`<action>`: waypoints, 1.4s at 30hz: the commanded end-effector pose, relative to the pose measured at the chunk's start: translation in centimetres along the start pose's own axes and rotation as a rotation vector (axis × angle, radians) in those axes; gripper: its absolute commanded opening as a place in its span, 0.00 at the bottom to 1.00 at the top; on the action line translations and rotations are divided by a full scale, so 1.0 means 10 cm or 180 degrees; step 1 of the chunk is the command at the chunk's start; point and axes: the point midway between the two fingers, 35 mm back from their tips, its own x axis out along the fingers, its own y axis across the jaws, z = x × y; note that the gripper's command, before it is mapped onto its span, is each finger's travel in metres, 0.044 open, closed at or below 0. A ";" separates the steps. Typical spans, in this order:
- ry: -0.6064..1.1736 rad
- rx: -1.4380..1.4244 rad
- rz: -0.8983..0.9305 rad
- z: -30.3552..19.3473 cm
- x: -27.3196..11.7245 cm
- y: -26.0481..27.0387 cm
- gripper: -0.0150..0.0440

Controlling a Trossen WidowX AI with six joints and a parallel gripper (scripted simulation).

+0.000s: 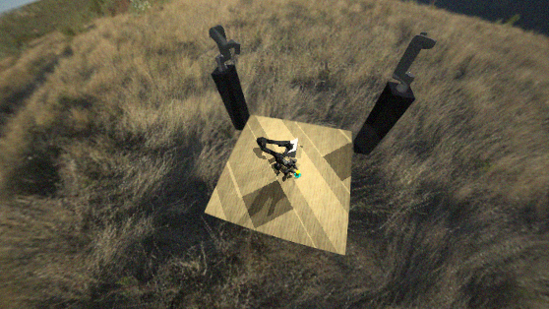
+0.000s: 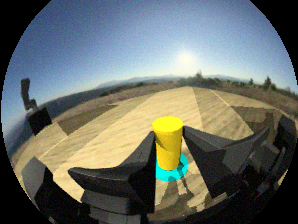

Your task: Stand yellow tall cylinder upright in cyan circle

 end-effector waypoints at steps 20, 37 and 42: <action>-0.0010 -0.0002 0.0007 -0.07 0.01 0.00 0.88; 0.0005 -0.0022 0.0021 0.41 -0.02 -0.06 0.93; -0.0020 -0.0020 0.0010 0.64 -0.04 -0.04 0.93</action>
